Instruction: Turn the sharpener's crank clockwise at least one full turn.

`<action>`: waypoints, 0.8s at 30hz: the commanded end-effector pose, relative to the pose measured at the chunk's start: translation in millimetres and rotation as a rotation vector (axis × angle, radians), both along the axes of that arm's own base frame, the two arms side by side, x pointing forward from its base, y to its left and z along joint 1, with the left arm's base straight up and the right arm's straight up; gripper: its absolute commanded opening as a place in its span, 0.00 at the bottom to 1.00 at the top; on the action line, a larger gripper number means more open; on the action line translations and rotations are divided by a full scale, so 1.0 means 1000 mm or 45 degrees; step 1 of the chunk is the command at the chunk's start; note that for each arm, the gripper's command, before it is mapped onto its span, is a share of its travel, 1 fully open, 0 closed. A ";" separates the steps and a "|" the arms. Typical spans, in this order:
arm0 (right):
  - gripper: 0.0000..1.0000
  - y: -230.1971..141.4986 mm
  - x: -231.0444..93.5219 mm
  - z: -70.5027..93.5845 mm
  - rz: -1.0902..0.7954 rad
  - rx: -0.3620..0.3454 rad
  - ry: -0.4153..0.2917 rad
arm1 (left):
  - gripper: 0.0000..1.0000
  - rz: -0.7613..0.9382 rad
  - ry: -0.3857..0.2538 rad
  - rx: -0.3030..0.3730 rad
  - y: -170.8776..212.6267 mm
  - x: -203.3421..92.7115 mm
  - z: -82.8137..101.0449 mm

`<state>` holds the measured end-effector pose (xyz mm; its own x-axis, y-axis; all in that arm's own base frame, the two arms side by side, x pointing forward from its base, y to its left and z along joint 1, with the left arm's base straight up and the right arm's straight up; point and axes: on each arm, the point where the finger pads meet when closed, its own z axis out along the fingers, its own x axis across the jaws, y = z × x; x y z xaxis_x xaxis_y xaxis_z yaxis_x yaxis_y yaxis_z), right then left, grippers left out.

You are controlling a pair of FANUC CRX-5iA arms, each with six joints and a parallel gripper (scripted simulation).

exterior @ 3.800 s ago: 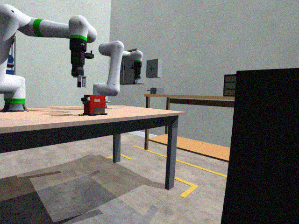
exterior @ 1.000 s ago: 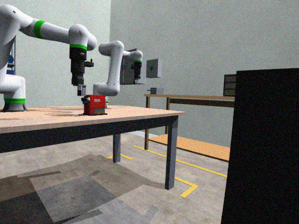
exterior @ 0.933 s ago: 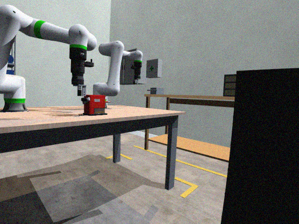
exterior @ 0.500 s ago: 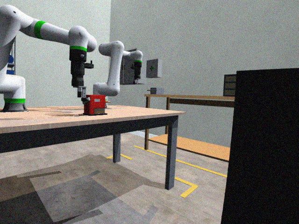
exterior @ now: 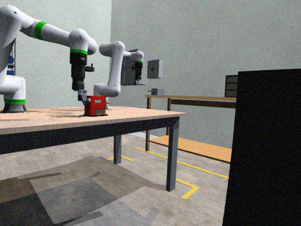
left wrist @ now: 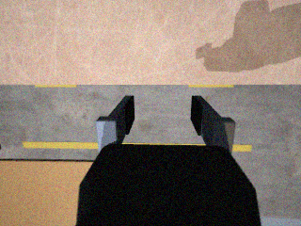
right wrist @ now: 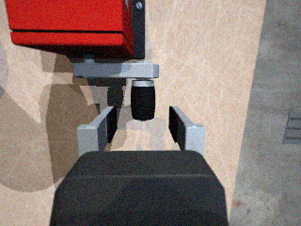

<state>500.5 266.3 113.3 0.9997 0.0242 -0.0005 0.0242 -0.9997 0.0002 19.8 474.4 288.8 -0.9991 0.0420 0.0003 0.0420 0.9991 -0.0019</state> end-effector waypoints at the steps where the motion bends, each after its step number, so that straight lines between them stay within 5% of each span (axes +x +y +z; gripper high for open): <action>1: 0.97 0.000 0.001 -0.001 0.000 0.001 -0.003 | 1.00 0.000 0.000 0.002 0.000 0.000 0.001; 24: 0.97 0.000 0.001 -0.012 0.000 0.001 -0.003 | 1.00 0.000 0.000 0.002 0.000 0.000 0.001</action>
